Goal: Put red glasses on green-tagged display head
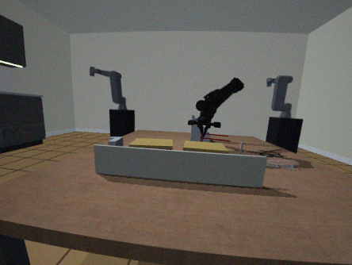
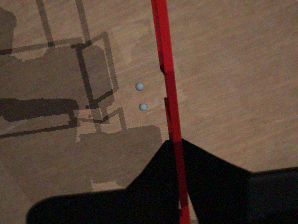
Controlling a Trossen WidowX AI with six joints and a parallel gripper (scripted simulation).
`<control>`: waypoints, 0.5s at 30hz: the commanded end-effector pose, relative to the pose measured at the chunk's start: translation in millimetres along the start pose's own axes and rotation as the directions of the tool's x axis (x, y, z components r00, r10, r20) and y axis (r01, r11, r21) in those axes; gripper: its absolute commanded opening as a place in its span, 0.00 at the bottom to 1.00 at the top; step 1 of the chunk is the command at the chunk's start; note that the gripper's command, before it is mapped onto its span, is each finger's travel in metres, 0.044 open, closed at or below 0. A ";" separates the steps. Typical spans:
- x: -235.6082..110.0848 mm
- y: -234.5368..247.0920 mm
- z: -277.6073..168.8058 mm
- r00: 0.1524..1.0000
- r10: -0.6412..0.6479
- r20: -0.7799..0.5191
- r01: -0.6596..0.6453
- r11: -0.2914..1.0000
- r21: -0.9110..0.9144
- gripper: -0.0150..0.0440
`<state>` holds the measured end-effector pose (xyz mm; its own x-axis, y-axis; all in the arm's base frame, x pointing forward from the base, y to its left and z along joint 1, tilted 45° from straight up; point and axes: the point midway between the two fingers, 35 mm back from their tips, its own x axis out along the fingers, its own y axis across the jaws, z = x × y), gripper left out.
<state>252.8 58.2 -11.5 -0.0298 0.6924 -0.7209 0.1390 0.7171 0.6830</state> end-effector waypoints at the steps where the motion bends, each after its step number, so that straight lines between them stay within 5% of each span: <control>1: 5.2 0.6 -1.8 1.000 0.006 -0.005 -0.006 1.000 0.006 0.25; 15: 17.1 0.7 -1.4 1.000 0.006 -0.005 -0.006 1.000 0.006 0.25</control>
<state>253.1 67.0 -20.7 -0.0291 0.6921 -0.7212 0.1391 0.7173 0.6827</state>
